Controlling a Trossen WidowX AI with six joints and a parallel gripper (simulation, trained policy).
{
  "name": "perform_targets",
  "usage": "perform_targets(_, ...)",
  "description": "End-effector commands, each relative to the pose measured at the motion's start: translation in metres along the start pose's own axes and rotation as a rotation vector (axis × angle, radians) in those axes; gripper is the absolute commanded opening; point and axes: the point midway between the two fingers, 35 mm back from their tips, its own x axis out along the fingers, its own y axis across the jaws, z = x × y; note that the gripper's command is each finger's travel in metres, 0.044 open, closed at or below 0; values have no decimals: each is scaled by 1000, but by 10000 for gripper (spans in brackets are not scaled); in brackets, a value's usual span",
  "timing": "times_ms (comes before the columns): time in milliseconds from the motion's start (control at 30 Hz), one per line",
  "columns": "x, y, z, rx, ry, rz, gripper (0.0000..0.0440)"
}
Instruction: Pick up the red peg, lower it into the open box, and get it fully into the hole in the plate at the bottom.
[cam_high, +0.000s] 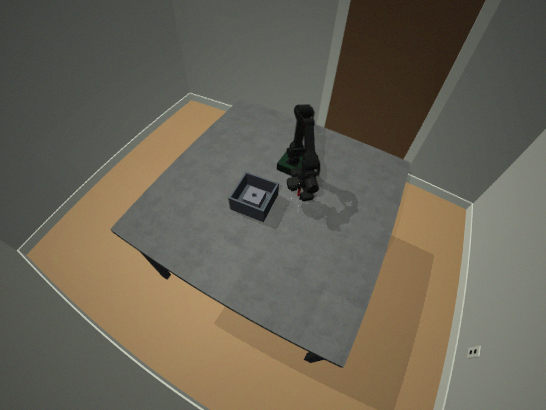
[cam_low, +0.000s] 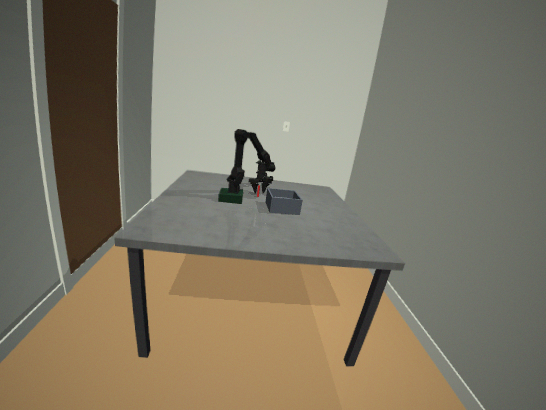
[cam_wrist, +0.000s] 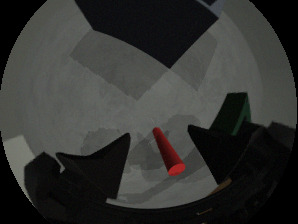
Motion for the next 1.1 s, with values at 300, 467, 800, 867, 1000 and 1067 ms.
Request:
perform_targets(300,23,-8,-4,2,38,-70,83)
perform_targets(467,23,-9,-1,1,31,-100,0)
perform_targets(800,-14,-2,24,-1,-54,-75,0)
perform_targets(867,-23,-2,29,3,-68,-70,0)
perform_targets(1000,-42,-1,41,21,-97,-56,0)
perform_targets(1067,-51,-1,48,35,-111,-48,0)
